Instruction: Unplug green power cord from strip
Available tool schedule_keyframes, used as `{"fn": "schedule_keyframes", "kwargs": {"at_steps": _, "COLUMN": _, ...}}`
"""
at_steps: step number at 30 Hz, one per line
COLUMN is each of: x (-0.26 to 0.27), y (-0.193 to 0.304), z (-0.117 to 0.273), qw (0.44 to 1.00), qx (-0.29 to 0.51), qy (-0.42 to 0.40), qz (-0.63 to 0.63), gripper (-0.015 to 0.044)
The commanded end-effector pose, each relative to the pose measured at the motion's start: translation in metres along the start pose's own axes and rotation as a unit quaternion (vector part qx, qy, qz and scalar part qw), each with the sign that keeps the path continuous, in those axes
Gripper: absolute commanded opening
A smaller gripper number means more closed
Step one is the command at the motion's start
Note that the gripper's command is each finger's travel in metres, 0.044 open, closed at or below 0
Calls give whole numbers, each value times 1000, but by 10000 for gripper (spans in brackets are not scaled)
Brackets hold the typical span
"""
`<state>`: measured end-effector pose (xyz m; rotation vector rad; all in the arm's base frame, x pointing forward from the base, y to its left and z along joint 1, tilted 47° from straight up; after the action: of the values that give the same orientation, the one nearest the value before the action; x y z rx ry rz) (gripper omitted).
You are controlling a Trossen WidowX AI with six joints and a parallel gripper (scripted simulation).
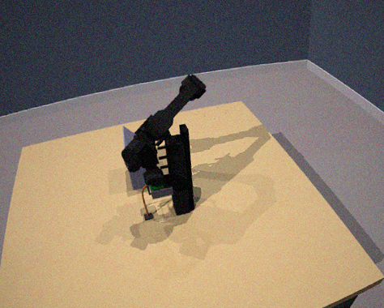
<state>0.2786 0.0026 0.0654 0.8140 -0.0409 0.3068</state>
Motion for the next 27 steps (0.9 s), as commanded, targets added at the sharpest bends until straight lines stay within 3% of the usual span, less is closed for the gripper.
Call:
{"fn": "schedule_keyframes", "kwargs": {"at_steps": 1, "x": 0, "y": 0, "z": 0, "qw": 1000, "qx": 0, "qy": 0, "qz": 0, "gripper": 134}}
{"fn": "schedule_keyframes", "kwargs": {"at_steps": 3, "x": 0, "y": 0, "z": 0, "qw": 1000, "qx": 0, "qy": 0, "qz": 0, "gripper": 81}}
{"fn": "schedule_keyframes", "kwargs": {"at_steps": 13, "x": 0, "y": 0, "z": 0, "qw": 1000, "qx": 0, "qy": 0, "qz": 0, "gripper": 0}}
{"fn": "schedule_keyframes", "kwargs": {"at_steps": 27, "x": 0, "y": -20, "z": 1, "qw": 1000, "qx": -1, "qy": 0, "qz": -1, "gripper": 0}}
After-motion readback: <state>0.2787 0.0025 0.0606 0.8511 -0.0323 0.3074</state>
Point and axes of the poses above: the point midway between the two fingers, 35 mm back from their tips, its own z axis back along the fingers, its own x axis across the jaws, y = z × x, the point moved 2 cm from there along z, back along the fingers, and after that the axes turned 6 degrees about z, right-handed, at the moved point
